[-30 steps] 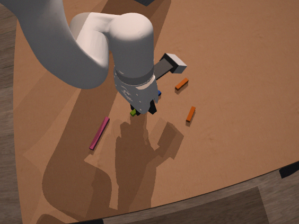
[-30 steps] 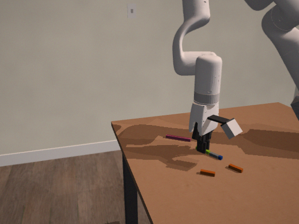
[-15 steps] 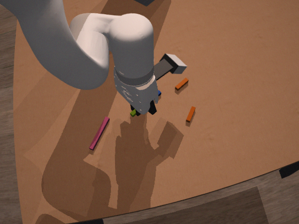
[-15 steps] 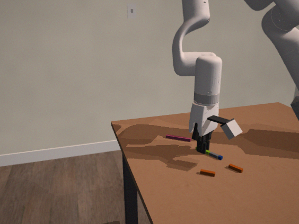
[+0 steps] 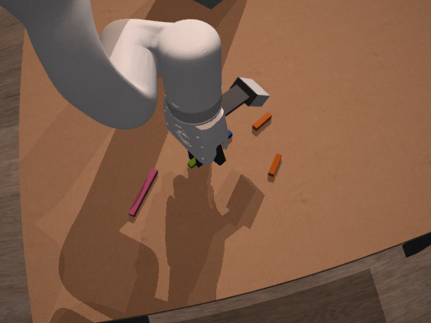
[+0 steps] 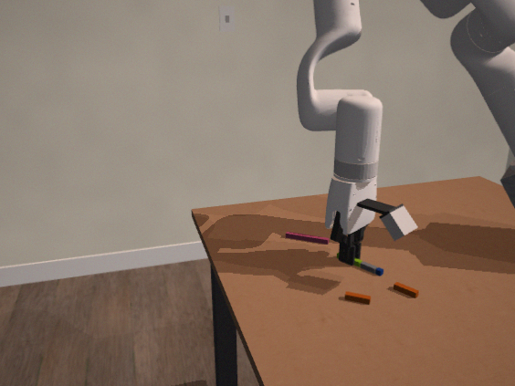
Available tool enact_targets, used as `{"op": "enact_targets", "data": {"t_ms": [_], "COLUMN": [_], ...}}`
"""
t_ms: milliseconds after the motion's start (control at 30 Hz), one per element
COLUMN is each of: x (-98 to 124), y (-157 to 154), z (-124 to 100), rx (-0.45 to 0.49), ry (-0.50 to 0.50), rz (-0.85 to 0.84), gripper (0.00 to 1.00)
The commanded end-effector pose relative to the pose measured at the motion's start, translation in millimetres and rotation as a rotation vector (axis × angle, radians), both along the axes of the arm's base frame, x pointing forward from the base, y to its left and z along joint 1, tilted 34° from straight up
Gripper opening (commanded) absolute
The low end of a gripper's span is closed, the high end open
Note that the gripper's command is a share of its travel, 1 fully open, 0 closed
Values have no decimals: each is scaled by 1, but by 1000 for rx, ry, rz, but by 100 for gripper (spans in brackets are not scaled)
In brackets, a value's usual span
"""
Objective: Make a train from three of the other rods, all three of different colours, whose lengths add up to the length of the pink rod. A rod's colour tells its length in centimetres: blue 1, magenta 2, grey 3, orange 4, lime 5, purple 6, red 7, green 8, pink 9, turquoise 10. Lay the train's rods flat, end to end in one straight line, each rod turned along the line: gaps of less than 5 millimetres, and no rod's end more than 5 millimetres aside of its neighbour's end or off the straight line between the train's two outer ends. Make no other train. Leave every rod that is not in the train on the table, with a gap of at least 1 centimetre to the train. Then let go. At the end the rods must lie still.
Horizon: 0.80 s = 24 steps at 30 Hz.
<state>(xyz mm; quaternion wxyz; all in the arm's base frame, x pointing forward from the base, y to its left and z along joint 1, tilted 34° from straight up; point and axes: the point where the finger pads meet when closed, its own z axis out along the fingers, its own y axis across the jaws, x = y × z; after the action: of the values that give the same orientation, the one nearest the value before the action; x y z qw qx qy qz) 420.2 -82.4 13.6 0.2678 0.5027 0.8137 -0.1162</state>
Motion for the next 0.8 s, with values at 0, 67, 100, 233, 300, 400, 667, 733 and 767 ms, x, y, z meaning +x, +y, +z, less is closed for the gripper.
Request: {"op": "enact_targets", "data": {"t_ms": [0, 67, 100, 233, 300, 400, 667, 733, 767], "x": [1, 1, 1, 1, 1, 1, 1, 1, 1], "y": [0, 0, 0, 0, 0, 0, 0, 0, 0], "z": [1, 1, 1, 1, 1, 1, 1, 1, 1], "rx": [0, 0, 0, 0, 0, 0, 0, 0, 0], "ry": [-2, -2, -2, -2, -2, -2, -2, -2, -2], "rz": [1, 1, 1, 1, 1, 1, 1, 1, 1], "gripper": [4, 4, 4, 4, 8, 12, 20, 20, 24]}}
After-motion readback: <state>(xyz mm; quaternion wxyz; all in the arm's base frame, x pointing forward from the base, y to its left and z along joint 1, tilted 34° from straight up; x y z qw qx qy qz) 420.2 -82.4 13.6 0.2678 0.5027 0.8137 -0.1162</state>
